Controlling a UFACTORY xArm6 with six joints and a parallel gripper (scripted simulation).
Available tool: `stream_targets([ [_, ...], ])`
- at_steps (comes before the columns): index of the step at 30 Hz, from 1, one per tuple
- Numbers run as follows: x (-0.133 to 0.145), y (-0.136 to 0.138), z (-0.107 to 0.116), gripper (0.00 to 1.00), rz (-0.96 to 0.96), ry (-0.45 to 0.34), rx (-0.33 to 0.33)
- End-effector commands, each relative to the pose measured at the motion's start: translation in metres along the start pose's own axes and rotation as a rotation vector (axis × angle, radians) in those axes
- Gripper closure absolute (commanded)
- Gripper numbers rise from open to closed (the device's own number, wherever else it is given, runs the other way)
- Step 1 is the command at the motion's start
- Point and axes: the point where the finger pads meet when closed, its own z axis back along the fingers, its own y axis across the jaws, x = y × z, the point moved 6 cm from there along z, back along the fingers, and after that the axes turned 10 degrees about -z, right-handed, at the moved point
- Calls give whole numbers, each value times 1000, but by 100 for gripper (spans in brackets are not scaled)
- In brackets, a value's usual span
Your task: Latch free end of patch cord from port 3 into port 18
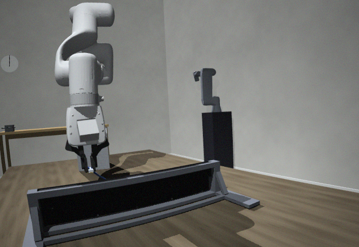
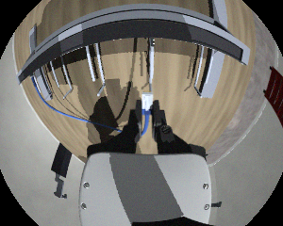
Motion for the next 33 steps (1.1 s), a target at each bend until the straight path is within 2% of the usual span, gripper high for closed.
stream_targets([
  [1, -2, 0, 2, 100, 0, 5, 0],
  [13, -5, -1, -2, 100, 0, 3, 4],
  [33, -27, -3, -22, 100, 0, 3, 4],
])
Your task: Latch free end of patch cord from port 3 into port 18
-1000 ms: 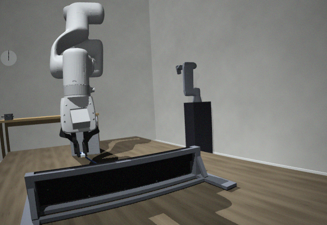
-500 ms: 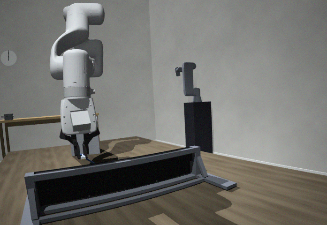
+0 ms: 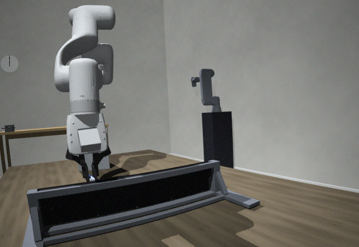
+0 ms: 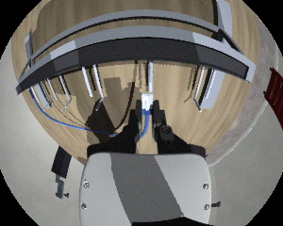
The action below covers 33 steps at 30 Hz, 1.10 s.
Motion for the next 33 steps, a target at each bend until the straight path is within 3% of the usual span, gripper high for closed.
stream_targets([
  [1, -7, -1, -4, 100, 0, 4, 0],
  [33, -13, -1, -9, 100, 0, 4, 0],
])
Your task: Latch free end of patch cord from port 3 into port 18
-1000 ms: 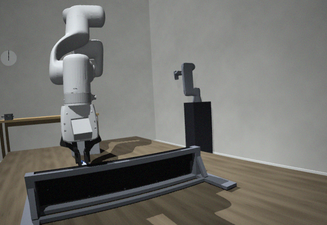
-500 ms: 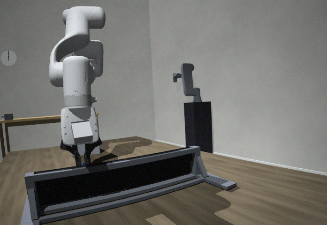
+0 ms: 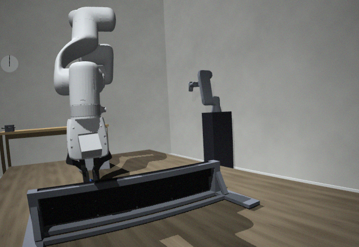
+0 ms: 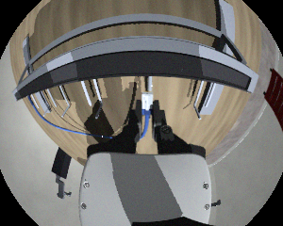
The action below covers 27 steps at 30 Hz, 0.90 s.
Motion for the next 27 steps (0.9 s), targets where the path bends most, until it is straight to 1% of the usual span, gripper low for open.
stream_targets([
  [1, -3, 0, 2, 100, 0, 5, 0],
  [20, -24, -4, 2, 100, 0, 6, 0],
  [27, -27, -5, 2, 100, 0, 6, 0],
])
